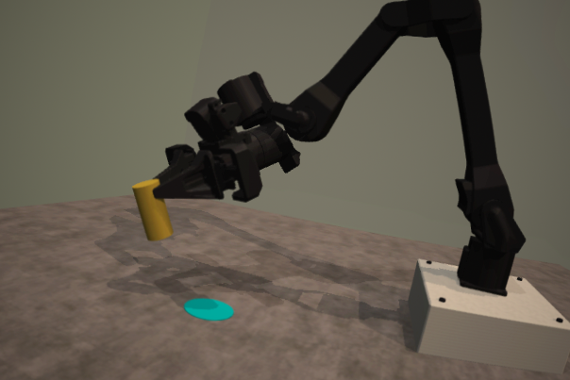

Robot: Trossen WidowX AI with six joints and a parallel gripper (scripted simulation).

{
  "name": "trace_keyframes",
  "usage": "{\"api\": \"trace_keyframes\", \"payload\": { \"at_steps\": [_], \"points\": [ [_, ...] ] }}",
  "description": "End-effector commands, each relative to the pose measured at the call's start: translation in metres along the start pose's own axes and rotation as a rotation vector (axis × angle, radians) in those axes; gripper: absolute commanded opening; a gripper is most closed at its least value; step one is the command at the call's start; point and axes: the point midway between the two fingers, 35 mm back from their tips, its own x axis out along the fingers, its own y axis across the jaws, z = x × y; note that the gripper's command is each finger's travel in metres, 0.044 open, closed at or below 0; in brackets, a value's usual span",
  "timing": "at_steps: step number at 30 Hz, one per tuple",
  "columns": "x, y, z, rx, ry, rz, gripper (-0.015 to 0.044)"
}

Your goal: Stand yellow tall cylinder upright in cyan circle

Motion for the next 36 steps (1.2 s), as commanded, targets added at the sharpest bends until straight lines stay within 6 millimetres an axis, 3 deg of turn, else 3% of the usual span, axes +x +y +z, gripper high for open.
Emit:
{"api": "trace_keyframes", "payload": {
  "at_steps": [1, 36],
  "points": [
    [-0.003, 0.001, 0.0, 0.003, -0.02, 0.008, 0.0105],
    [-0.028, 0.016, -0.002, -0.04, -0.175, 0.074, 0.0105]
  ]
}}
